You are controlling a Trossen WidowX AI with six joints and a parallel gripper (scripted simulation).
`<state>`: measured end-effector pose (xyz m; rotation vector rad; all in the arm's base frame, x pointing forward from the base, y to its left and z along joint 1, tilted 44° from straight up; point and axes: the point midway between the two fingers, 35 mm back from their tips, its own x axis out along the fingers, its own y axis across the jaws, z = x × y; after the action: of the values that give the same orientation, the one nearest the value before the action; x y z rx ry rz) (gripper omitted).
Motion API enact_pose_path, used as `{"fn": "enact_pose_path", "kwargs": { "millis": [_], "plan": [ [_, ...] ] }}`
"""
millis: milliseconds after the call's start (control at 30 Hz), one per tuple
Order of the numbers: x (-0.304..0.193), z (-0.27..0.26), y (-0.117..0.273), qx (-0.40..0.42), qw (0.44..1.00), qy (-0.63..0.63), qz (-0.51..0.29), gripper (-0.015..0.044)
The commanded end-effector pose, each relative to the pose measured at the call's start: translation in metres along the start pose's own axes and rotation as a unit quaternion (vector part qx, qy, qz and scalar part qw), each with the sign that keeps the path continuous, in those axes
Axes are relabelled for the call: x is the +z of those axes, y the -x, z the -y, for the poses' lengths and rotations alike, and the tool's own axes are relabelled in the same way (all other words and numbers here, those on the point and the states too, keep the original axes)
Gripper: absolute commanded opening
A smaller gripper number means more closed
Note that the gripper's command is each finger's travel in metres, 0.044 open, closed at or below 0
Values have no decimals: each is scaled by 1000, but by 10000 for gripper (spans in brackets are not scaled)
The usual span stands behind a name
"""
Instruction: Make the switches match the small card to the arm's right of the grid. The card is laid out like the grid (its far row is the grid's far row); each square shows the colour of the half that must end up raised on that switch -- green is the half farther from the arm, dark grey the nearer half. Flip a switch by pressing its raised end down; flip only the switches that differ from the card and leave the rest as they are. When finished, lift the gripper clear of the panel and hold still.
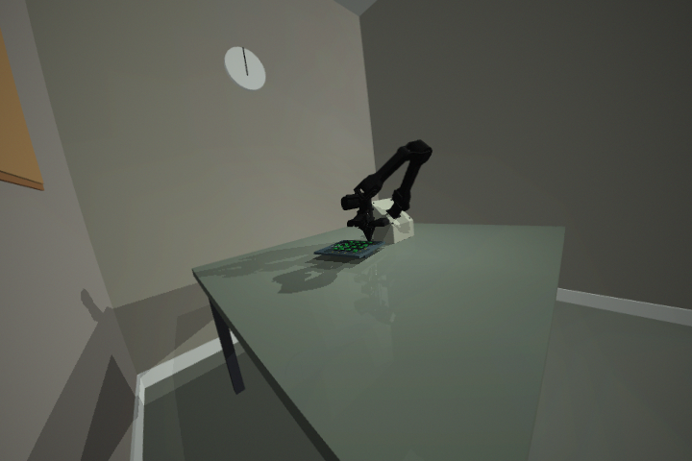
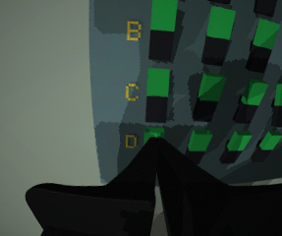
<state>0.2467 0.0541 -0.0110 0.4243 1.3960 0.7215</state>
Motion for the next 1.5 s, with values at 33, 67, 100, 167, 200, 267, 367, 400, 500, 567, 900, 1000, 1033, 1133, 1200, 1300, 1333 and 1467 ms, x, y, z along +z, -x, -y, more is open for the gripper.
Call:
{"fn": "enact_pose_path", "kwargs": {
  "millis": [33, 67, 100, 167, 200, 267, 367, 400, 500, 567, 900, 1000, 1033, 1133, 1200, 1300, 1333, 1467],
  "plan": [
    [0, -1, 0, 3, 1000, -1, 1, 0],
    [0, -1, 0, 3, 1000, -1, 1, 0],
    [0, -1, 0, 3, 1000, -1, 1, 0],
    [0, -1, 0, 3, 1000, -1, 1, 0],
    [0, -1, 0, 3, 1000, -1, 1, 0],
    [0, -1, -1, 3, 1000, -1, 1, 0],
    [0, -1, -1, 3, 1000, -1, 1, 0],
    [0, -1, -1, 3, 1000, -1, 1, 0],
    [0, -1, -2, 3, 1000, -1, 1, 0],
    [0, -1, -2, 3, 1000, -1, 1, 0],
    [0, -1, -3, 3, 1000, -1, 1, 0],
    [0, -1, -4, 3, 1000, -1, 1, 0],
    [0, -1, -4, 3, 1000, -1, 1, 0],
    [0, -1, -4, 3, 1000, -1, 1, 0],
    [0, -1, -4, 3, 1000, -1, 1, 0],
    [1, -1, -5, 3, 1000, -1, 1, 0],
    [1, -1, -5, 3, 1000, -1, 1, 0],
    [1, -1, -5, 3, 1000, -1, 1, 0]
  ]
}}
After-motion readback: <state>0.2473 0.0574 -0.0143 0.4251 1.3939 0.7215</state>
